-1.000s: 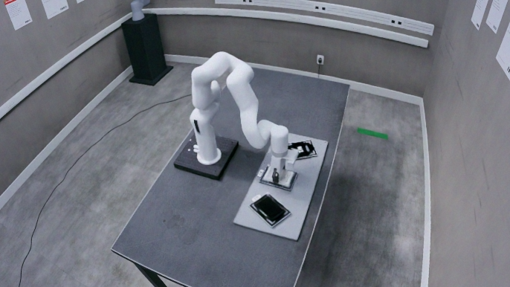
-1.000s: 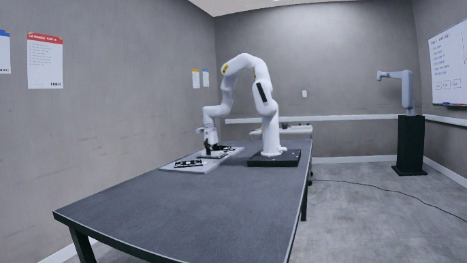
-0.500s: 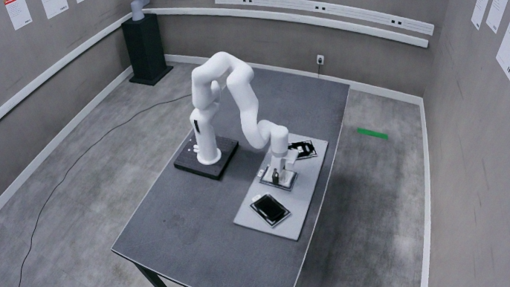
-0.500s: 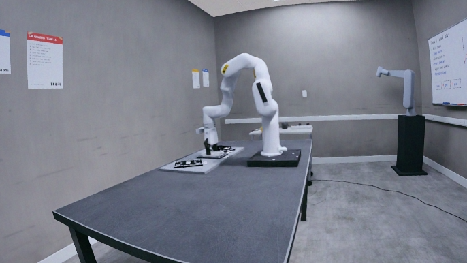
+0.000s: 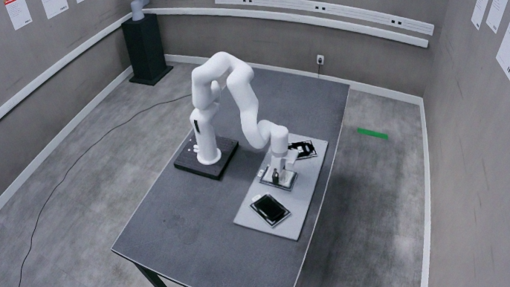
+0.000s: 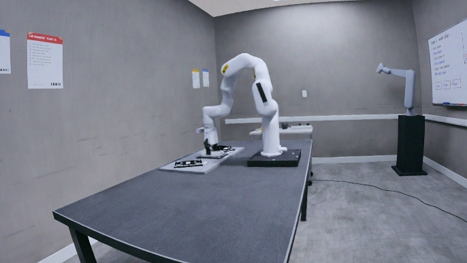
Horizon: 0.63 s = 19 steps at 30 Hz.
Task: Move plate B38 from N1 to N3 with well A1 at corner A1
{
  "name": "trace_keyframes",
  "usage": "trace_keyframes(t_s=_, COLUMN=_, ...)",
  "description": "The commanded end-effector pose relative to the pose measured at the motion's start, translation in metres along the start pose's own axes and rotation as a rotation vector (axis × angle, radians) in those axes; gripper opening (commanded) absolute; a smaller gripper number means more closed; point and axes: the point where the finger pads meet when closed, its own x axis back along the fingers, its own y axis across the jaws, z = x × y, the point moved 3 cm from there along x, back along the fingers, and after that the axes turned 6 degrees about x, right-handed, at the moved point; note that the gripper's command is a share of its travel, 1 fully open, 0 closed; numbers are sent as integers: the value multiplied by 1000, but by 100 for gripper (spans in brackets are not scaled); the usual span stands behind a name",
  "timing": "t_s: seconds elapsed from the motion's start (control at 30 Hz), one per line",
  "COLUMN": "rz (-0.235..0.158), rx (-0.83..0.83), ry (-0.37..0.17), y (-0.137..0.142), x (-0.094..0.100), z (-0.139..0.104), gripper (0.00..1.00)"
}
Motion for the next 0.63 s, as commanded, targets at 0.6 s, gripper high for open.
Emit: trace_keyframes(t_s=0.6, rz=3, rx=0, ry=3, y=0, x=2, z=1, gripper=100)
